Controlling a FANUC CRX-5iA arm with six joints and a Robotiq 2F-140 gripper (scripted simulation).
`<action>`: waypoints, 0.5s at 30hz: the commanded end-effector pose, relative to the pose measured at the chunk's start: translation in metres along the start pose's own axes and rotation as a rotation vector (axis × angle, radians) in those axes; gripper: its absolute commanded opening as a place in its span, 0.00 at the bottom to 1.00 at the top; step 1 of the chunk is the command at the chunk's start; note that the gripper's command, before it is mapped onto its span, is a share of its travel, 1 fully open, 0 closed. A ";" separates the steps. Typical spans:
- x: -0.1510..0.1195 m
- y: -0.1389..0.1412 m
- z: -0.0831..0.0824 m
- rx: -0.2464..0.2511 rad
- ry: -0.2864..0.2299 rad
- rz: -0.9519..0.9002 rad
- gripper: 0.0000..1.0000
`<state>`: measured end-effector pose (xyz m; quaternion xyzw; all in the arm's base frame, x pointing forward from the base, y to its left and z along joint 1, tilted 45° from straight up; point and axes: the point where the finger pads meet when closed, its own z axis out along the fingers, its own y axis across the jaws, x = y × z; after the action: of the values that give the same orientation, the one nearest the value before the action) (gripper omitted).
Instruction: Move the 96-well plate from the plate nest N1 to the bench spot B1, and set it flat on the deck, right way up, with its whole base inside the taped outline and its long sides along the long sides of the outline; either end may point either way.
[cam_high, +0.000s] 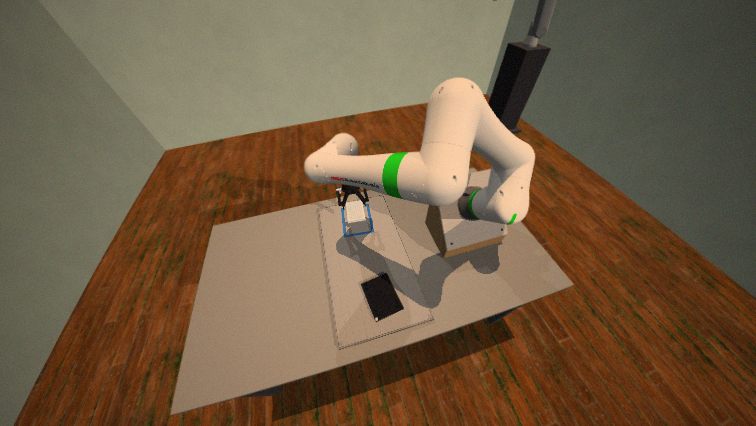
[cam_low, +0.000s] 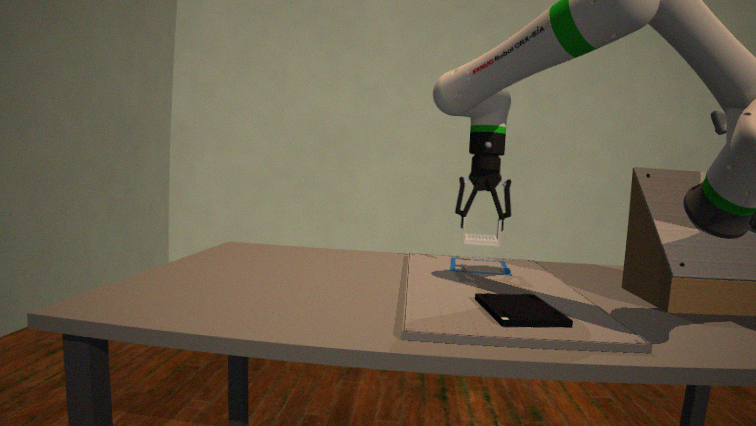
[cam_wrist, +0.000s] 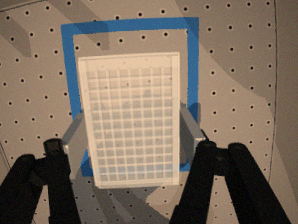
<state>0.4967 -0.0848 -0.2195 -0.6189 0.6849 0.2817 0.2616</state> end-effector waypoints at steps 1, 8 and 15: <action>0.000 0.000 0.000 0.000 0.000 0.000 0.00; 0.000 0.000 0.000 0.000 0.000 0.000 0.00; -0.001 0.000 0.001 0.000 0.000 0.000 0.00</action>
<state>0.4967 -0.0844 -0.2191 -0.6189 0.6849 0.2817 0.2616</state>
